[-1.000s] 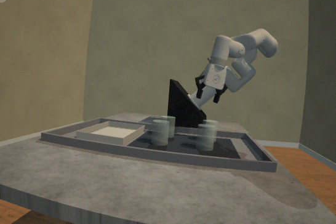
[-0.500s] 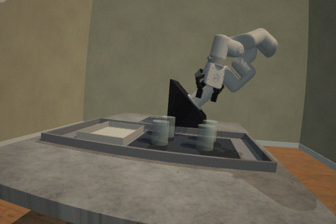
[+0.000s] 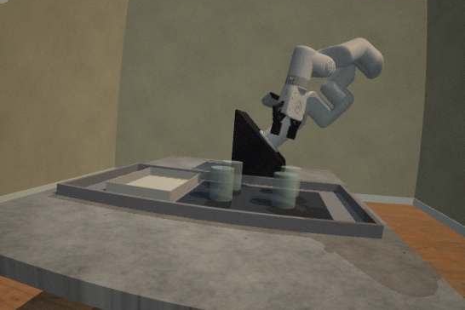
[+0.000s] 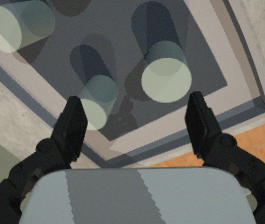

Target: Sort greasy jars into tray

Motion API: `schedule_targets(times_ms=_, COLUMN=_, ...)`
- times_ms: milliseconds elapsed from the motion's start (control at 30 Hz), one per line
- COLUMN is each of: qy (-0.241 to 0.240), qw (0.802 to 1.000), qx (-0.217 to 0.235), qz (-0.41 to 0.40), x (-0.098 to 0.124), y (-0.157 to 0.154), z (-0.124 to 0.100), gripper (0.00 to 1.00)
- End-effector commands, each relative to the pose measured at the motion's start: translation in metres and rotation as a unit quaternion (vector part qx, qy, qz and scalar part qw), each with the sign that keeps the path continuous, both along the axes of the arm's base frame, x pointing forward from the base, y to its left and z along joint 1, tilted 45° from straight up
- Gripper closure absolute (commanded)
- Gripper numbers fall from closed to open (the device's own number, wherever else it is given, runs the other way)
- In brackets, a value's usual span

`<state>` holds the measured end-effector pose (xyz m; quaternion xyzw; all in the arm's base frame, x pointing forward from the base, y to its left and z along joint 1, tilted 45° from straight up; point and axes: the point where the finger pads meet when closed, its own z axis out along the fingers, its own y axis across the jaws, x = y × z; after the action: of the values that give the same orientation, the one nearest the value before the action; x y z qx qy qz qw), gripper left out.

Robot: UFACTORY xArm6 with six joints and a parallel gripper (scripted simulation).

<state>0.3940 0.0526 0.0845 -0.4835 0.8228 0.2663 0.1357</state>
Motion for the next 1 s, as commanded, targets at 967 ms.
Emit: schedule_targets(times_ms=967, qy=-0.169, qw=0.964, qx=0.025, qz=0.206, x=0.021, y=-0.016, z=-0.003, gripper=0.0)
